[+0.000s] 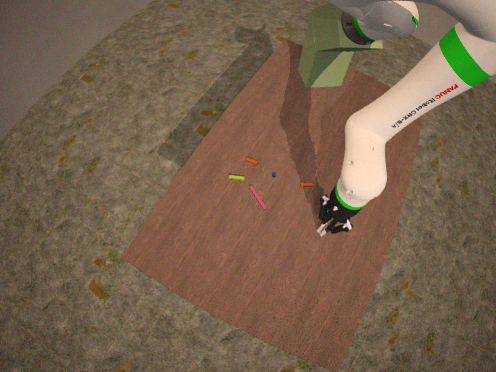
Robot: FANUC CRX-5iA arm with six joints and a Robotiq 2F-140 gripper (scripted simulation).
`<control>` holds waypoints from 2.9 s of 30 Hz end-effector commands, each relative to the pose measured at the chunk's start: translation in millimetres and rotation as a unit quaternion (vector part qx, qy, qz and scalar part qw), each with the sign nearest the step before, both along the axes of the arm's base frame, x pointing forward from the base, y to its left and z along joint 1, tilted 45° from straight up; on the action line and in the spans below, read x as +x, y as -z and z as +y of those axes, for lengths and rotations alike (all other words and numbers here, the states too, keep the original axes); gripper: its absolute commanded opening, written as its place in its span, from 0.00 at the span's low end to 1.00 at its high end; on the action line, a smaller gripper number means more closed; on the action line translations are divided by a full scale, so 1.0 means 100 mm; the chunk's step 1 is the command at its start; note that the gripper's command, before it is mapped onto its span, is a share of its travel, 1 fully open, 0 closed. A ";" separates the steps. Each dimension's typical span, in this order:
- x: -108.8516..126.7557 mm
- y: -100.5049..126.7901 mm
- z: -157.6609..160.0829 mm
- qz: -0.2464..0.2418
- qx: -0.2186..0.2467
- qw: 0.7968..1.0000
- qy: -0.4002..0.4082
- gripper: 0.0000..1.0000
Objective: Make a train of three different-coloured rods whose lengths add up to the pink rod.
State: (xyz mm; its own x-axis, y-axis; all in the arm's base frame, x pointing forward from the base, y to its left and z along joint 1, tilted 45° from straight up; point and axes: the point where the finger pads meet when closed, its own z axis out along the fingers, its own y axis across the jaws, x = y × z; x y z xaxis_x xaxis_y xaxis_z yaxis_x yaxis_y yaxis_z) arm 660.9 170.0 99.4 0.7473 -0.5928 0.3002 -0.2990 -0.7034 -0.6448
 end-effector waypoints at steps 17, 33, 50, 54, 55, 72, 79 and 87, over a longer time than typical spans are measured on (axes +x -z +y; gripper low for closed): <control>-0.14 -0.17 -0.09 0.000 0.000 1.000 0.000 0.03; -0.59 -0.70 -0.39 0.000 0.000 1.000 0.000 0.03; -0.61 -0.61 -0.49 -0.014 -0.025 0.999 -0.030 0.03; -0.64 -0.45 -0.66 -0.039 -0.069 0.993 -0.085 0.03; -0.65 -0.42 -0.69 -0.044 -0.076 0.992 -0.095 0.03; -0.80 0.01 -1.17 -0.122 -0.196 0.942 -0.245 0.03; -0.88 0.18 -1.36 -0.155 -0.242 0.909 -0.302 0.03; -0.97 0.35 -1.55 -0.190 -0.291 0.867 -0.358 0.03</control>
State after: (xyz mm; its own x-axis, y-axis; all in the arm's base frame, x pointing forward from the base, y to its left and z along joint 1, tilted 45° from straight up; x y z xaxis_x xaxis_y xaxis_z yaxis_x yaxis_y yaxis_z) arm 569.7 28.0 75.8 0.7340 0.2183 0.6431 0.4094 -0.8978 -0.1625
